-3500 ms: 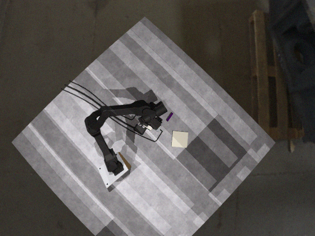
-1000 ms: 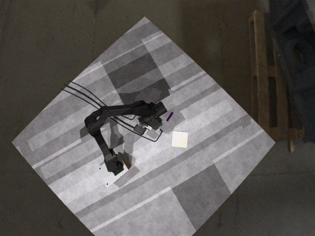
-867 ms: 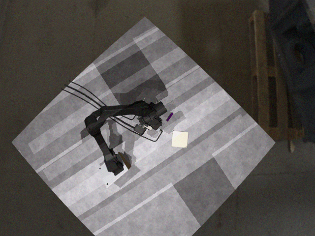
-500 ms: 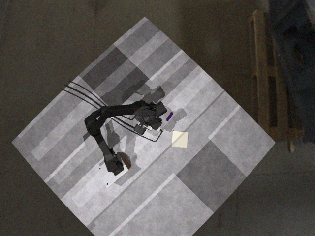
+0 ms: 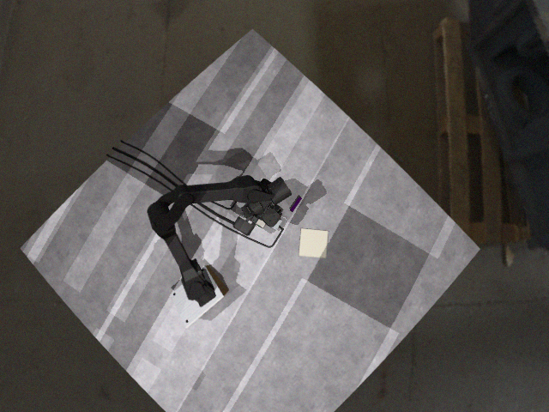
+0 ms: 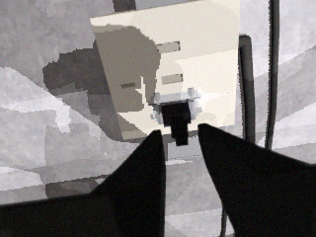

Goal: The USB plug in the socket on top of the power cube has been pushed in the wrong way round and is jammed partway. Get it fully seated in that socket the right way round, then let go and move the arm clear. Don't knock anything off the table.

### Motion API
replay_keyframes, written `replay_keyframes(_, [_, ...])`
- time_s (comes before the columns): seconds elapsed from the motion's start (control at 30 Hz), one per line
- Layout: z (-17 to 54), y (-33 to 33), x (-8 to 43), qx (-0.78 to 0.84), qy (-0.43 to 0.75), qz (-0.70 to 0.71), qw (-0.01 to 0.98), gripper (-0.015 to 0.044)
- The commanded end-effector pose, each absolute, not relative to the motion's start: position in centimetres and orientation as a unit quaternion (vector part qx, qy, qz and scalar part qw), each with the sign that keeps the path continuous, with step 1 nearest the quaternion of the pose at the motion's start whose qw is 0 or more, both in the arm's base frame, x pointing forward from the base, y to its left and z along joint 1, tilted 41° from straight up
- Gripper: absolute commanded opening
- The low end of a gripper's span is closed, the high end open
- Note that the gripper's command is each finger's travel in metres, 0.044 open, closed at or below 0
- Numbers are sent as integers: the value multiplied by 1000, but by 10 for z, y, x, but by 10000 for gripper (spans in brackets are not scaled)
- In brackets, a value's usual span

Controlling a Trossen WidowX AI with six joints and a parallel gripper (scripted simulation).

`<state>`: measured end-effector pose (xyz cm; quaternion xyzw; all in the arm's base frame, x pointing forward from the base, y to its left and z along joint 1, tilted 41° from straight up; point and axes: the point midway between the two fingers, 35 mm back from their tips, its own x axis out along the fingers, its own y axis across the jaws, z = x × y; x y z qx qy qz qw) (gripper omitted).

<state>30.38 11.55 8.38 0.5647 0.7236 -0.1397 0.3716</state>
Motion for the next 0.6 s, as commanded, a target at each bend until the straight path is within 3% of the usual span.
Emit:
replay_keyframes(0.0, [84, 115, 304, 565, 724, -140, 371, 95])
replay_keyframes(0.57, [92, 108, 304, 565, 724, -140, 372, 95])
